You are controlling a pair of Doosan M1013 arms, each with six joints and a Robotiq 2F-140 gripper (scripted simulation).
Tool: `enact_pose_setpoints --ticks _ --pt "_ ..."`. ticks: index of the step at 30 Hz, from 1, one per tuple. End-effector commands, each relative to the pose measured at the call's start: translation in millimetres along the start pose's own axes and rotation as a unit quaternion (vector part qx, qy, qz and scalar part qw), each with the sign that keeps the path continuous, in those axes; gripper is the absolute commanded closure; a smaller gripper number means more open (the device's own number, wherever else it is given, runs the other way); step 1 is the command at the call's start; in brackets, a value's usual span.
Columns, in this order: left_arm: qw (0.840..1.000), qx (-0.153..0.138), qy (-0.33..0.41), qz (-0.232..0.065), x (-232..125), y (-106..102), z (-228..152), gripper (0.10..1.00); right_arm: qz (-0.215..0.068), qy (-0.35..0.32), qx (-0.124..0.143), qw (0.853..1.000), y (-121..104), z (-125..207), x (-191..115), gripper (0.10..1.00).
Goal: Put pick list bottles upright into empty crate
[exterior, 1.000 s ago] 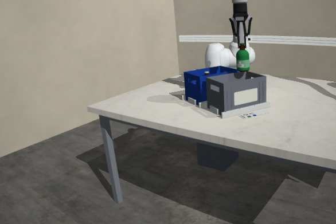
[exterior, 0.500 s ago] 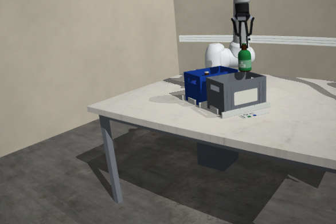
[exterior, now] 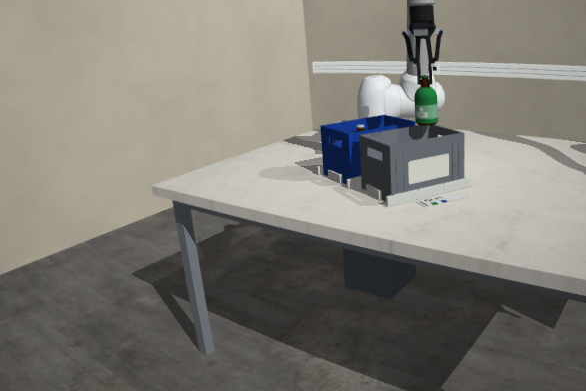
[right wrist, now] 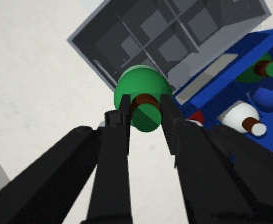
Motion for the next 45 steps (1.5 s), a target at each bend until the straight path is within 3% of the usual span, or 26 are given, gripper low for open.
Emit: enact_pose_setpoints --ticks 1,25,45 --pt "1.000 0.000 0.000 0.001 0.5 -0.1 0.0 0.098 0.001 0.000 0.000 1.000 1.0 0.2 0.1 0.999" --pt "1.000 0.000 0.000 0.001 0.5 -0.1 0.0 0.098 0.001 0.000 0.000 1.000 1.0 1.0 0.2 0.999" --pt "1.000 0.000 0.000 0.001 0.5 -0.1 0.0 0.098 0.001 0.000 0.000 1.000 -17.0 1.3 0.2 0.999"
Point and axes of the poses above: on each arm, the point where the finger pads meet when closed, its own y axis back along the fingers, its own z axis across the jaws, x = y × z, the point moved 8 cm from there along y, back along the fingers, and after that the axes turned 8 degrees about y, right-handed, at the moved point
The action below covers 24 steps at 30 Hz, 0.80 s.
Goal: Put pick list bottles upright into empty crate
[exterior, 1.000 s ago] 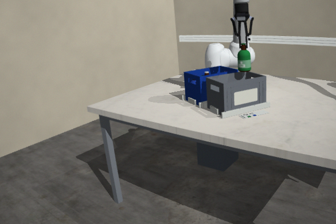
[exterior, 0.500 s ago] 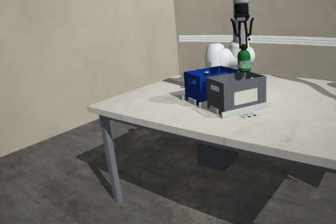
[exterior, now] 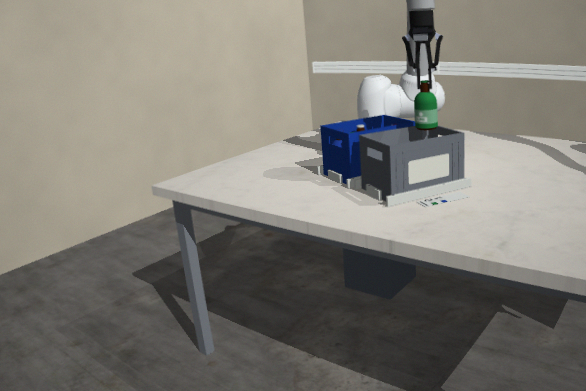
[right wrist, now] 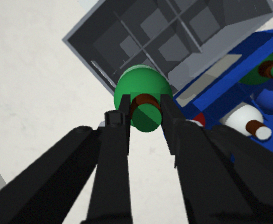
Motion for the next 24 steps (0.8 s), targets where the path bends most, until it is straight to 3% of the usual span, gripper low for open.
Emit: enact_pose_setpoints --ticks 1,24 --pt "1.000 0.000 0.000 0.001 0.5 -0.1 0.0 0.098 0.001 0.000 0.000 1.000 -2.5 0.0 0.0 0.999" --pt "1.000 0.000 0.000 0.001 0.5 -0.1 0.0 0.098 0.001 0.000 0.000 1.000 -21.6 0.0 0.1 0.999"
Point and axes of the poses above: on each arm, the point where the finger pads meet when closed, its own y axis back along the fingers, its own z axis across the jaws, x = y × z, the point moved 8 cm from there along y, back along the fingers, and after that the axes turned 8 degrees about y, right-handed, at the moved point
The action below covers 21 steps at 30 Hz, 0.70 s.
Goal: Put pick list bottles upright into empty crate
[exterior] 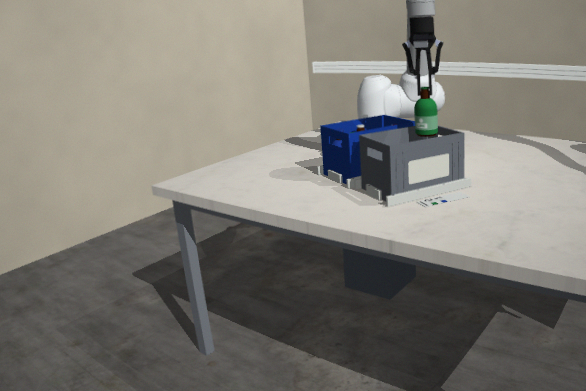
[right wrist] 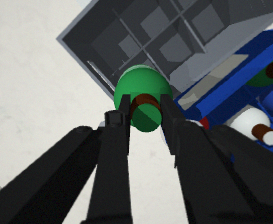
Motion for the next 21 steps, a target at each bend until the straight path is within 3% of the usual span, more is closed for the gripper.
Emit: enact_pose_setpoints --ticks 1,21 --pt "1.000 0.000 0.000 0.001 0.5 -0.1 0.0 0.098 0.001 0.000 0.000 1.000 -2.0 -0.1 0.1 0.999" --pt "1.000 0.000 0.000 0.001 0.5 -0.1 0.0 0.098 0.001 0.000 0.000 1.000 -20.0 0.0 0.1 0.999"
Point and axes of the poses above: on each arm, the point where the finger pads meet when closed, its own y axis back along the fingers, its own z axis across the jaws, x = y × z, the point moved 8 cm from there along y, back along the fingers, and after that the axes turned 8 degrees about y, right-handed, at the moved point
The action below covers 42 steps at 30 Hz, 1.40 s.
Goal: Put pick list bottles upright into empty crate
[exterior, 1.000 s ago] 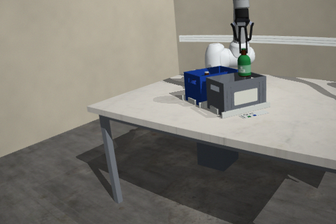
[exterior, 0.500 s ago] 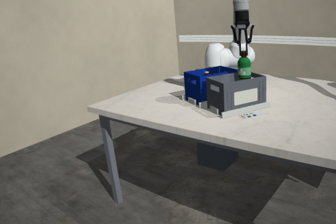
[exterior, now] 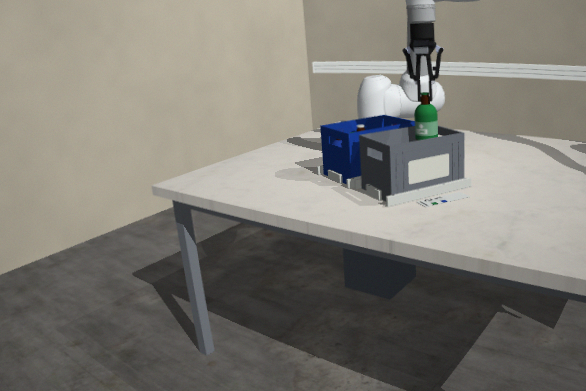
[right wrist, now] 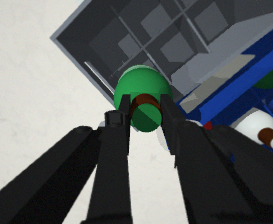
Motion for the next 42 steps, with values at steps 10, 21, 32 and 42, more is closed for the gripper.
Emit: enact_pose_setpoints --ticks 10,21,32,42 --pt "1.000 0.000 0.000 0.001 0.5 -0.1 0.0 0.098 0.001 0.000 0.000 1.000 -10.5 -0.1 0.1 0.999" --pt "1.000 0.000 0.000 0.001 0.5 -0.1 0.0 0.098 0.001 0.000 0.000 1.000 -20.5 -0.1 0.1 0.999" --pt "1.000 0.000 0.000 0.001 0.5 -0.1 0.0 0.098 0.001 0.000 0.000 1.000 -29.5 -0.1 0.1 0.999" --pt "1.000 0.000 0.000 0.001 0.5 -0.1 0.0 0.098 0.001 0.000 0.000 1.000 -39.5 -0.1 0.1 0.999"
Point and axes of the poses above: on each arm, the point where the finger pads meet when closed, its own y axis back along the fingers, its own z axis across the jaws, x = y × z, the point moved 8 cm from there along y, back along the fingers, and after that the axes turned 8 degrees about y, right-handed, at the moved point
